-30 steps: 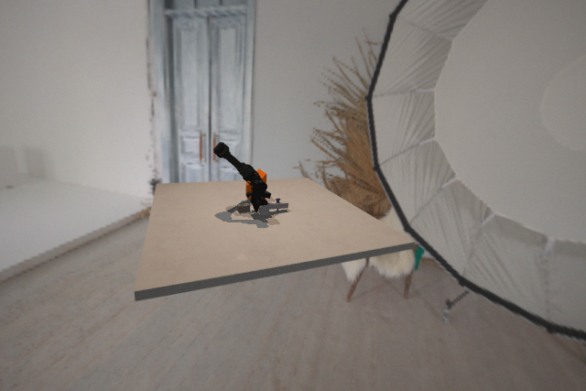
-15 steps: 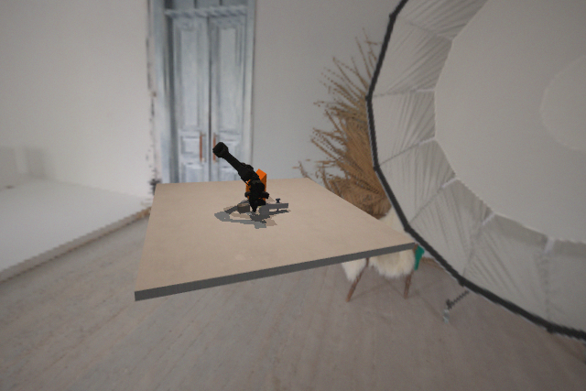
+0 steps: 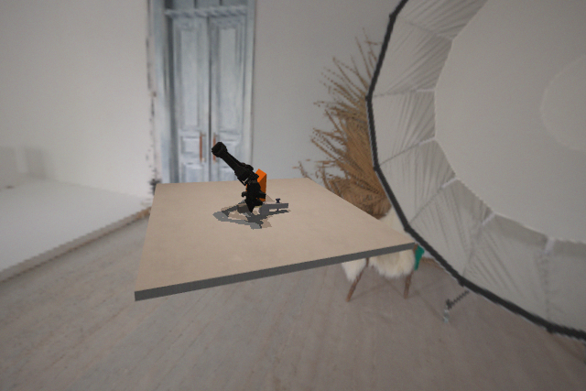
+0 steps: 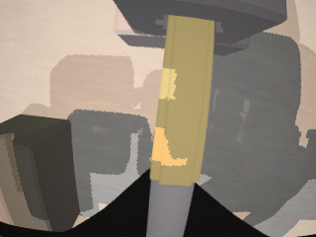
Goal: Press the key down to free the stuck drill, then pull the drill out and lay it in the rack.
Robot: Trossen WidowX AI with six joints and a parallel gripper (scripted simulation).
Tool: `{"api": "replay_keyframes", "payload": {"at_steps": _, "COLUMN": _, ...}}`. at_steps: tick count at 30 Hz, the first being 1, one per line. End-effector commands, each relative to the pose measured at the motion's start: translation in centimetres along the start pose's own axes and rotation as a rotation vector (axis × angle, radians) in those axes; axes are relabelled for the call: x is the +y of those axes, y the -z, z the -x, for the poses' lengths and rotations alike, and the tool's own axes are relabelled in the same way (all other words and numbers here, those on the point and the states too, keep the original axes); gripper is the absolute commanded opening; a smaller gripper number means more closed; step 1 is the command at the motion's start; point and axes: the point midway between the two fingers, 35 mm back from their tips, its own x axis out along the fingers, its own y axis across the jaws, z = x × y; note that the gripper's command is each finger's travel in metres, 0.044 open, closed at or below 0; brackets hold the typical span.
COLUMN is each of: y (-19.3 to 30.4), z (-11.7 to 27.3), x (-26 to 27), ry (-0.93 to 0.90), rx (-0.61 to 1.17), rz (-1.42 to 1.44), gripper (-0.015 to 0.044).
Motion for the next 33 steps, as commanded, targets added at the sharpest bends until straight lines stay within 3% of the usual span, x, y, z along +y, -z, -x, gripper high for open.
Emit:
{"api": "replay_keyframes", "payload": {"at_steps": 1, "y": 1.0, "z": 0.4, "x": -0.4, "ry": 0.014, "rx": 0.002, "rz": -0.007, "gripper": 0.0000}}
{"api": "replay_keyframes", "payload": {"at_steps": 3, "y": 1.3, "z": 0.5, "x": -0.4, "ry": 0.014, "rx": 0.002, "rz": -0.007, "gripper": 0.0000}}
{"api": "replay_keyframes", "payload": {"at_steps": 20, "y": 0.2, "z": 0.0, "x": -0.2, "ry": 0.013, "rx": 0.002, "rz": -0.007, "gripper": 0.0440}}
{"api": "replay_keyframes", "payload": {"at_steps": 33, "y": -0.2, "z": -0.1, "x": -0.3, "ry": 0.013, "rx": 0.002, "rz": -0.007, "gripper": 0.0440}}
